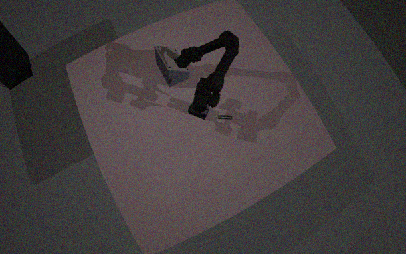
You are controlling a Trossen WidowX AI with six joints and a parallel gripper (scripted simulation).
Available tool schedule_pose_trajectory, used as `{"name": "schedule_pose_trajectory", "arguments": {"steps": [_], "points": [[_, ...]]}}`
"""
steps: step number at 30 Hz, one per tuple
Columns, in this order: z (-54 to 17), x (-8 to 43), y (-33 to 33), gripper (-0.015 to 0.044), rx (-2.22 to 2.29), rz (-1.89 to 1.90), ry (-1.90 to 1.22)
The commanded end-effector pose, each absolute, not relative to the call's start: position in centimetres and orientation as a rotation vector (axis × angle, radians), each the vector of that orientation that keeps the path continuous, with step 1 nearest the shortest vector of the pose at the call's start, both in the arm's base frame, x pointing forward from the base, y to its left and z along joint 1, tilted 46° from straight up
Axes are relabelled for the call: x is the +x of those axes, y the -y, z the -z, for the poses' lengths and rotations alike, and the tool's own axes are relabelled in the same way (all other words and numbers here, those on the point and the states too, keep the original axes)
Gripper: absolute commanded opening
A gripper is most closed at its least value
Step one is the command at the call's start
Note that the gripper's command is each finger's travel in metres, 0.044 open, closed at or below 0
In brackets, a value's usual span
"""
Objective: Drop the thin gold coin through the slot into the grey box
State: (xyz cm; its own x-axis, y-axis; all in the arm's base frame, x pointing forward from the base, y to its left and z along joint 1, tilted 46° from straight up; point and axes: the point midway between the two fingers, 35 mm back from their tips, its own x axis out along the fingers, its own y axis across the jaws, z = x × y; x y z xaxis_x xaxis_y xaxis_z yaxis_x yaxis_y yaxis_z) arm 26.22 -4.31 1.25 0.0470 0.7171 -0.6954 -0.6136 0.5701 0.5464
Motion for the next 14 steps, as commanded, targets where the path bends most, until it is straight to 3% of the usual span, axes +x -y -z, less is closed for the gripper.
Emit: {"name": "schedule_pose_trajectory", "arguments": {"steps": [1,14], "points": [[-3.46,25.93,6.51,0.044,0.109,-1.017,-1.133],[-4.17,25.75,7.12,0.044,0.112,-1.018,-1.133]]}}
